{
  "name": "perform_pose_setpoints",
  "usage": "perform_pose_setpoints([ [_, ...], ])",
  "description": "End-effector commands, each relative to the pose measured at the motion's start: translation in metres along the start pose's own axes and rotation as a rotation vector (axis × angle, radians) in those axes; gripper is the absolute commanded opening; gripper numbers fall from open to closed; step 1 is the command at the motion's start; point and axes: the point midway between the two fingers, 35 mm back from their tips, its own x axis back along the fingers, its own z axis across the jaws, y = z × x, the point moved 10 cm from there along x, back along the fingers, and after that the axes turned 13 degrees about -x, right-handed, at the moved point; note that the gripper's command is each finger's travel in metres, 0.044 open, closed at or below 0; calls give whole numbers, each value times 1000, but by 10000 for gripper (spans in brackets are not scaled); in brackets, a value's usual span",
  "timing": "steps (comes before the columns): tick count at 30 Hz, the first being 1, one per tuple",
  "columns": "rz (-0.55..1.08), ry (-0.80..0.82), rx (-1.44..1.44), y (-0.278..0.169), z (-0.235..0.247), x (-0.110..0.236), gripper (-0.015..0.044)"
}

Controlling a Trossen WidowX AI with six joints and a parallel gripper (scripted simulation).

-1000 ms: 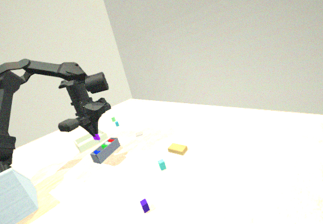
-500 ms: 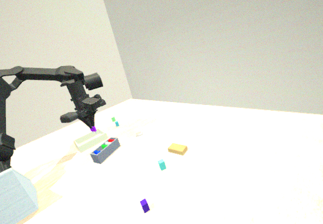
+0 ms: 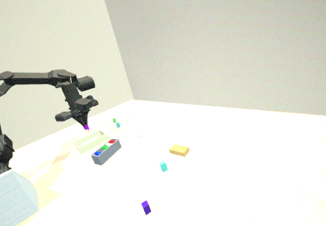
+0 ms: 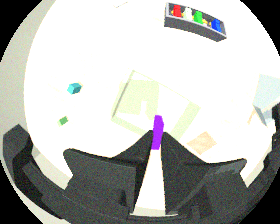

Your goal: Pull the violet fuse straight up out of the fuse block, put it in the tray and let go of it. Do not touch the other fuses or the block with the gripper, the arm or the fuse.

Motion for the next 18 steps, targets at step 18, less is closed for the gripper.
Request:
perform_pose_setpoints([
  [18,6,-1,-9,-3,0,-30,0],
])
